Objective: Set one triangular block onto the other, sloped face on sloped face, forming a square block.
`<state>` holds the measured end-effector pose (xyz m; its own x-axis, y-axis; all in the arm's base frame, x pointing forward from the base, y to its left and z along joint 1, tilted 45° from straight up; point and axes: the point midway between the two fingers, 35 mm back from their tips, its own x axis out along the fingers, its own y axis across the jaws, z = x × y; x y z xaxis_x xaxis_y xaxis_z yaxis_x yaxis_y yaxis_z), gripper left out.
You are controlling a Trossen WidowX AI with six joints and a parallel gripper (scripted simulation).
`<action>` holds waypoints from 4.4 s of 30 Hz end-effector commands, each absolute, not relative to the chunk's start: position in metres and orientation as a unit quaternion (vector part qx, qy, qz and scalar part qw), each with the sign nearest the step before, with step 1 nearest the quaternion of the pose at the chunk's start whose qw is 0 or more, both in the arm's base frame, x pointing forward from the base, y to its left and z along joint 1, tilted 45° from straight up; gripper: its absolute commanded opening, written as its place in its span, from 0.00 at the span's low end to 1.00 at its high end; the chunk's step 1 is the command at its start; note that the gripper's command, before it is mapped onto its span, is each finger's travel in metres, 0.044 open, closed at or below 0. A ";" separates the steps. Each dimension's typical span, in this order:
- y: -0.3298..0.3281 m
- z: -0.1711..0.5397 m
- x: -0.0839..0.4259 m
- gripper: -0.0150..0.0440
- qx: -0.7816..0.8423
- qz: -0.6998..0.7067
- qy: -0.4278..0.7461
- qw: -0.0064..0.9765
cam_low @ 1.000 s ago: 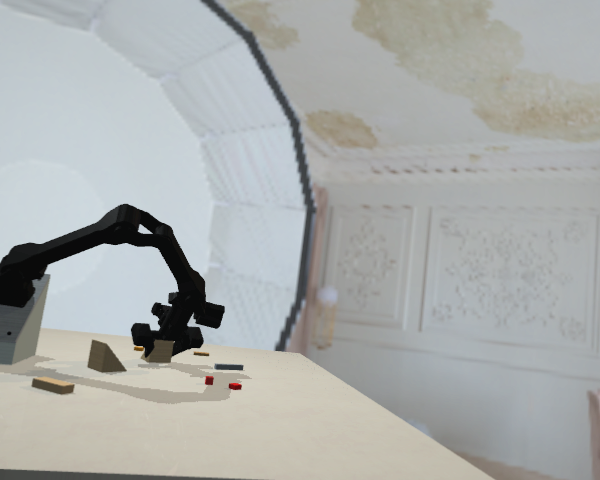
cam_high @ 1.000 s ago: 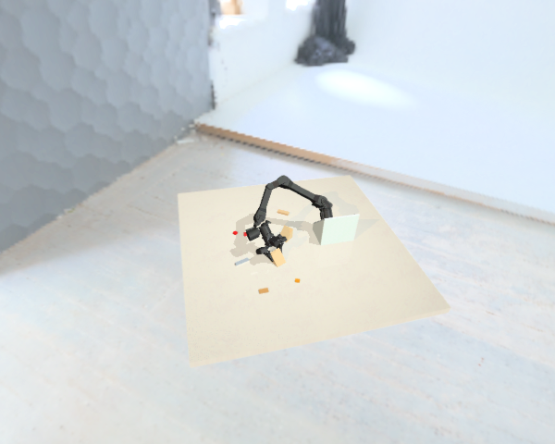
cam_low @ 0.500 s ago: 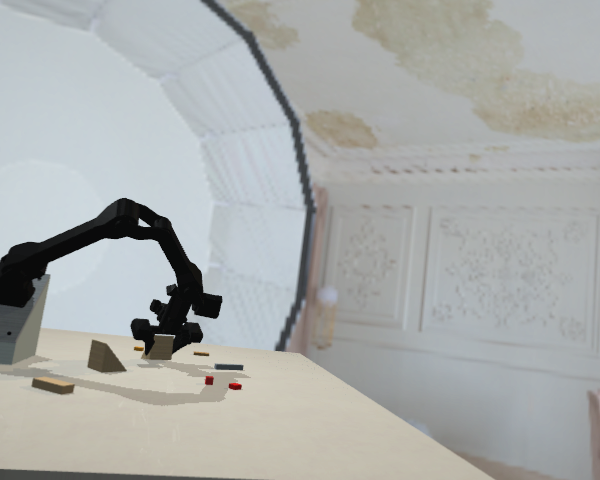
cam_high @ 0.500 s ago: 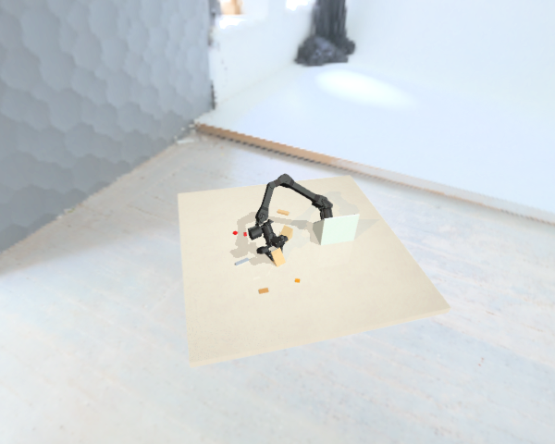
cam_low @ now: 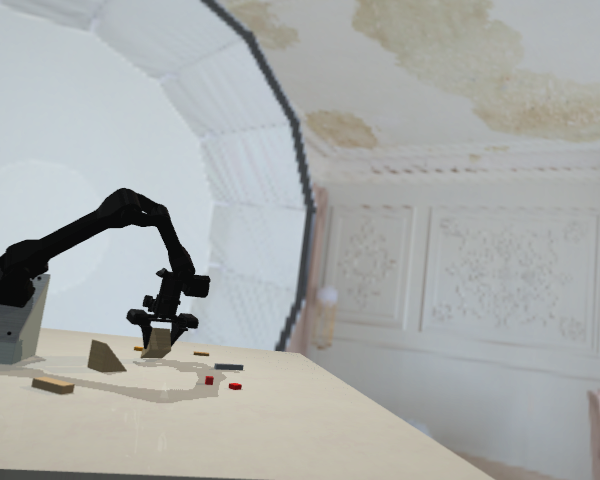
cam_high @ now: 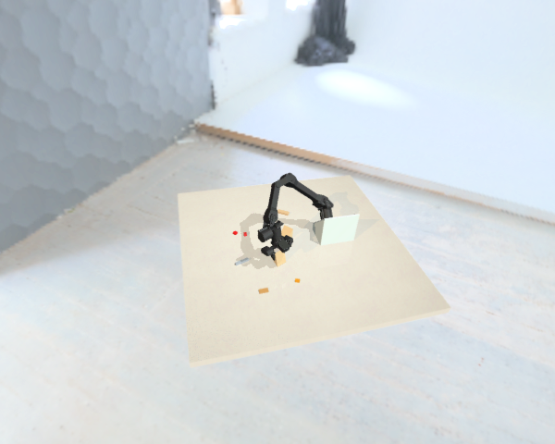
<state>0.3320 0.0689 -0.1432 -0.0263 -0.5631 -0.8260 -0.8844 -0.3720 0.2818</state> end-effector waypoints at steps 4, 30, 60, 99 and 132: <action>0.081 -0.147 0.326 0.25 -0.720 0.410 0.547 0.118; 0.109 -0.172 0.305 0.30 -0.800 0.209 0.562 -0.035; 0.116 -0.164 0.306 1.00 -0.801 0.212 0.559 -0.037; 0.122 -0.220 0.286 1.00 -0.786 0.264 0.559 0.013; 0.118 -0.222 0.286 0.52 -0.785 0.264 0.561 0.015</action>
